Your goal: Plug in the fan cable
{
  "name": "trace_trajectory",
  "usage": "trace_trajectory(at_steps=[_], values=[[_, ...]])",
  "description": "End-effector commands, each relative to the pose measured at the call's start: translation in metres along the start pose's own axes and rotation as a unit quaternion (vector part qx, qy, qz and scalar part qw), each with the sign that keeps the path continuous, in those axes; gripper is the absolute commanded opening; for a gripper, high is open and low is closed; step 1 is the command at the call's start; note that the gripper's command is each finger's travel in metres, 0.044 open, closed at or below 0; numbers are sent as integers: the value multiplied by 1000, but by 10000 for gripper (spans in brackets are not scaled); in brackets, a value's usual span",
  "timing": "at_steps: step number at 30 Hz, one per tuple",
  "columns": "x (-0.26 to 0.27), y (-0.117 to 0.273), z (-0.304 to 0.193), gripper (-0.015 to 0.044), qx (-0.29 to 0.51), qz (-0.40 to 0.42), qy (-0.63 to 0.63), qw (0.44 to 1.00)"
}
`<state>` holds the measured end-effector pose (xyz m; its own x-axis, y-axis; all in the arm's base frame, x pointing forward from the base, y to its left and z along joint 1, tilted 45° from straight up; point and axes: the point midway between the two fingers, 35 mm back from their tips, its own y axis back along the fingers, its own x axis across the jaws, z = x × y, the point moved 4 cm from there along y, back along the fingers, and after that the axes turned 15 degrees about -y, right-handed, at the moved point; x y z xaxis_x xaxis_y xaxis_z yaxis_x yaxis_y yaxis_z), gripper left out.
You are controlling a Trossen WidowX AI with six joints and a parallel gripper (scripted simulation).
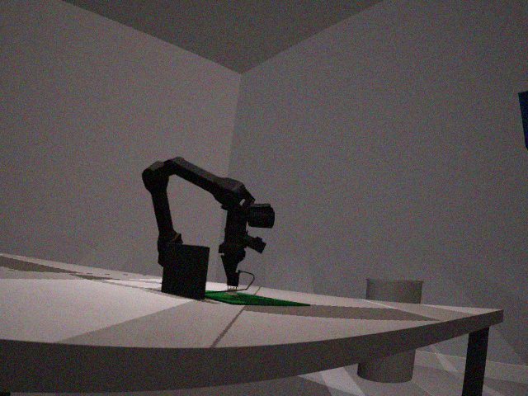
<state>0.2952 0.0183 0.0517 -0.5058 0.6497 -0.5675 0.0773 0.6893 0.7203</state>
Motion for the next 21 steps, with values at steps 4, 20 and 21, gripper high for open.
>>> trace_trajectory(at_steps=[4, 20, 21], values=[[0, -2, 0, 0, 0, -2, 3, 1000], [0, -5, -1, 0, 0, -2, 4, 1000], [0, -6, -1, 0, 0, -2, 4, 1000]])
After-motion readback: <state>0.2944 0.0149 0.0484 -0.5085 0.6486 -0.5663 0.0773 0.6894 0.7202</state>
